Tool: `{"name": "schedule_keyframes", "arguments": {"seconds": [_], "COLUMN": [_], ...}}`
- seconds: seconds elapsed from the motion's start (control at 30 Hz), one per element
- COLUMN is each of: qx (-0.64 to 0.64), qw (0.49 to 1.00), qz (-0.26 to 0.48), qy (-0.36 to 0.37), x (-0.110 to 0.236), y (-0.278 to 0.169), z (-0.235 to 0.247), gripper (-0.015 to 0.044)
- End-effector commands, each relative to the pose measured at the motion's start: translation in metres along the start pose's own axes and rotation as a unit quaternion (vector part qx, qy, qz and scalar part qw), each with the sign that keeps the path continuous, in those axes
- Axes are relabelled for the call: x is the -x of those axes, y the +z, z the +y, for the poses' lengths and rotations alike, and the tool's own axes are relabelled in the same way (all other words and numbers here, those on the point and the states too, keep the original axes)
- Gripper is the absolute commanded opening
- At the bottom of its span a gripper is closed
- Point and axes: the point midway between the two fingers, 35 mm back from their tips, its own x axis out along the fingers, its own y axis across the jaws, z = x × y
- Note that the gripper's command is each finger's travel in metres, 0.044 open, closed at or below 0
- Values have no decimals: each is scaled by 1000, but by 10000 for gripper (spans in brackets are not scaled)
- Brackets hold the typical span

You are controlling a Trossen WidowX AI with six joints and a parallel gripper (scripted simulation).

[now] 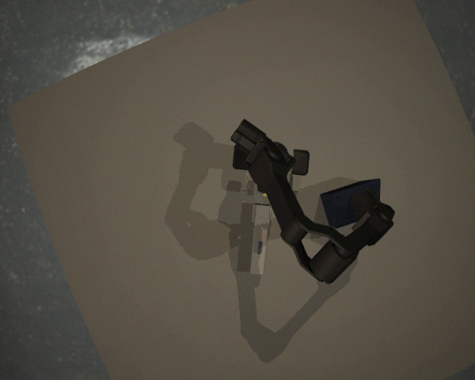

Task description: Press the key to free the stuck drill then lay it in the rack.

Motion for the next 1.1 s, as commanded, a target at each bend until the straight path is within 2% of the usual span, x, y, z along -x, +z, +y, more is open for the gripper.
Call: {"name": "schedule_keyframes", "arguments": {"seconds": [0.0,1.07], "qx": [2,2], "qw": [1000,1000], "qz": [2,2], "qy": [-2,-2], "x": [3,13], "y": [0,0], "z": [-1,-1], "gripper": [0,0]}}
